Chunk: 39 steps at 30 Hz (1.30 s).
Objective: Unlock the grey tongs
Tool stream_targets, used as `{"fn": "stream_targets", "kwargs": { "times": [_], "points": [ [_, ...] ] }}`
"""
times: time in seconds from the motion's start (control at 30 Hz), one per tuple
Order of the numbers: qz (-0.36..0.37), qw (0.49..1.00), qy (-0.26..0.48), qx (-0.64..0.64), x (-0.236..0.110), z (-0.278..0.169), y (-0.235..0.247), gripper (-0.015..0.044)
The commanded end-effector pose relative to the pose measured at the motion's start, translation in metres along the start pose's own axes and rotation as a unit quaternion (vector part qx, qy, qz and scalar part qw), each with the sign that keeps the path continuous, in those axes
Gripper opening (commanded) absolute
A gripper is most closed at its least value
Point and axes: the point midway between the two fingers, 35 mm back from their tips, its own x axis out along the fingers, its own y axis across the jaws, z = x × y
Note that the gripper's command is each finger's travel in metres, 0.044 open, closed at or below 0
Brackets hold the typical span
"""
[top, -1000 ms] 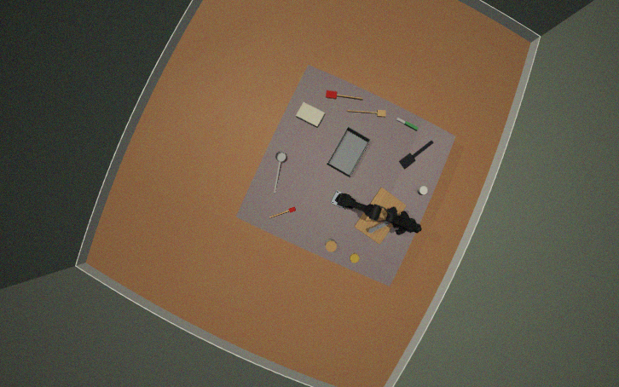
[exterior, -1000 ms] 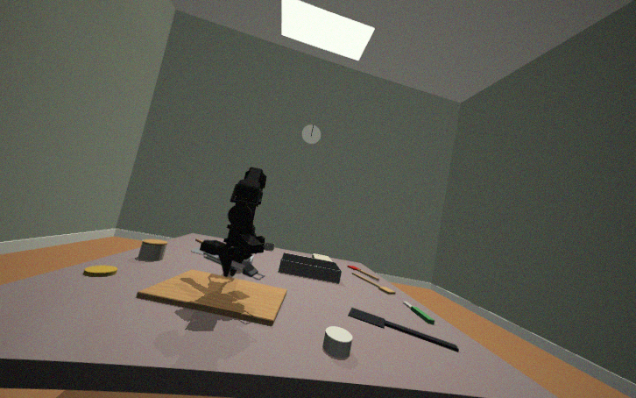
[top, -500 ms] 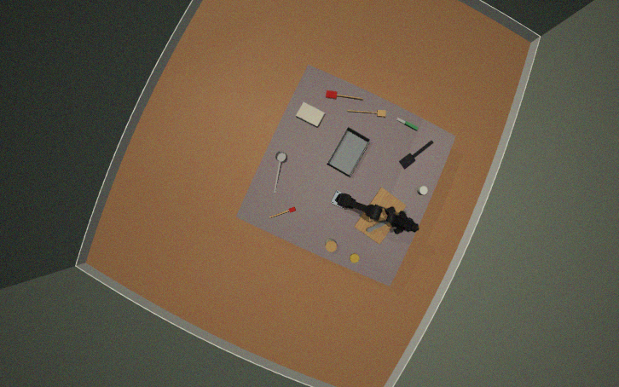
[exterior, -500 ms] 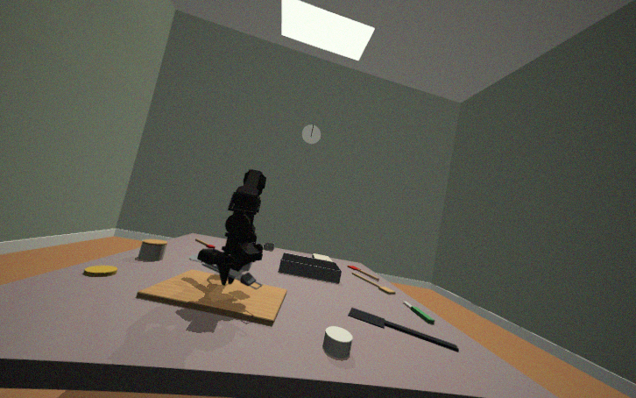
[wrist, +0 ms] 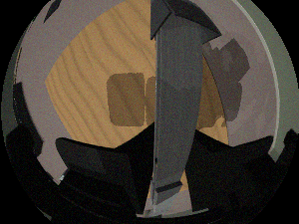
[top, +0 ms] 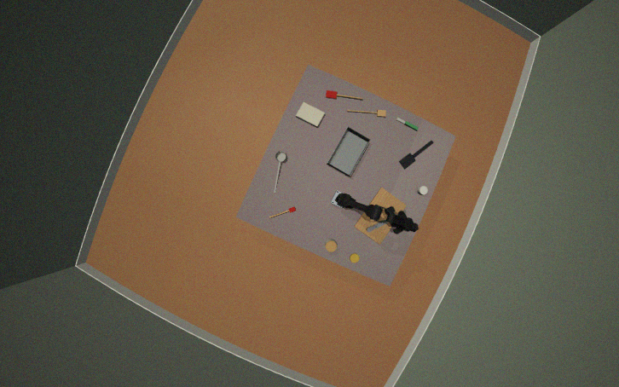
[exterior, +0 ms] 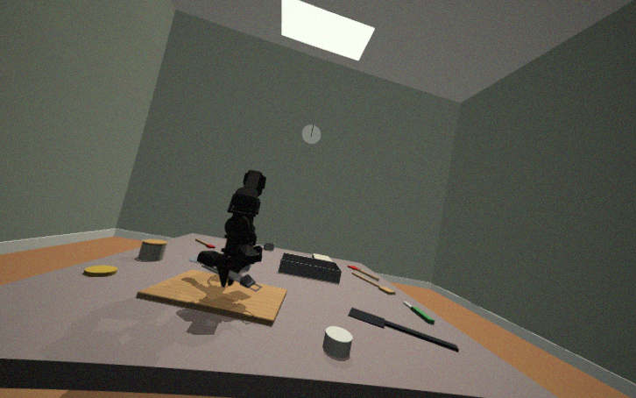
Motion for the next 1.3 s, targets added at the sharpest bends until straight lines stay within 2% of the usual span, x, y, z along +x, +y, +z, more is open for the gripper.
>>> {"fn": "stream_targets", "kwargs": {
  "times": [0.0,0.37,0.4,0.5,0.6,0.87,1.1,1.27],
  "points": [
    [0.0,1.0,0.0,0.0,0.0,0.0,0.0,0.0139],
    [0.0,1.0,0.0,0.0,0.0,0.0,0.0,0.0427],
    [0.0,1.0,0.0,0.0,0.0,0.0,0.0,0.044],
    [0.0,1.0,0.0,0.0,-0.004,0.002,0.007,0.044],
    [0.001,1.0,0.002,-0.004,-0.016,0.007,0.034,0.044],
    [0.007,1.0,0.0,0.001,-0.061,0.001,0.149,0.044],
    [0.008,1.0,-0.001,0.0,-0.068,0.001,0.151,0.044],
    [0.008,1.0,-0.006,-0.006,-0.106,0.002,0.15,0.044]
  ]
}}
